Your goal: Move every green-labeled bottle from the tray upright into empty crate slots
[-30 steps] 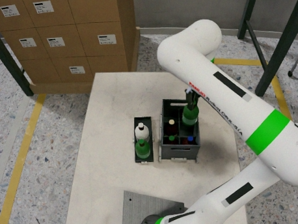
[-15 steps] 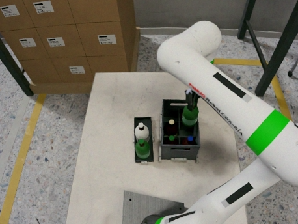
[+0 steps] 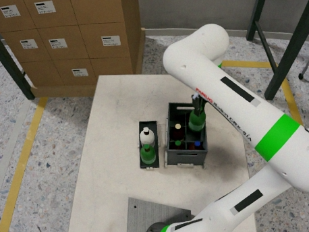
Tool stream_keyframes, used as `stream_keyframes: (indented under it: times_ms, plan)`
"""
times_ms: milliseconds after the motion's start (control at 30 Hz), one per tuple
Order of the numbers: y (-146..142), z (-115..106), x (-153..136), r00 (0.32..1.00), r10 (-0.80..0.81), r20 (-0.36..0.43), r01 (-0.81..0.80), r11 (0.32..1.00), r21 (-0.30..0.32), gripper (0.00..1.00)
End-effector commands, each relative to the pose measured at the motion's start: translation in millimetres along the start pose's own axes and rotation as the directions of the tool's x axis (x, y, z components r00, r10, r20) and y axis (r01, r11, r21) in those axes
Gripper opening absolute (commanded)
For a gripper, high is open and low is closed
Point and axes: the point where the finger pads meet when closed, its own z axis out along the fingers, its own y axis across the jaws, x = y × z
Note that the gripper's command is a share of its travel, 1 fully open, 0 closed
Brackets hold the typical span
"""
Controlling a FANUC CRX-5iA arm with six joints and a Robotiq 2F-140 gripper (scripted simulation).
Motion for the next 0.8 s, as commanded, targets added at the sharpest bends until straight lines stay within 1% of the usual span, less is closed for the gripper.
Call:
stream_keyframes:
  times_ms: [0, 767]
  plan:
    - [-0.4, 1.3, -0.3, 1.0, 0.0, 0.001, 0.0, 1.0, 0.002, 0.1]
    - [-0.4, 20.4, -0.3, 1.0, 0.0, 0.001, 0.0, 1.0, 0.001, 0.1]
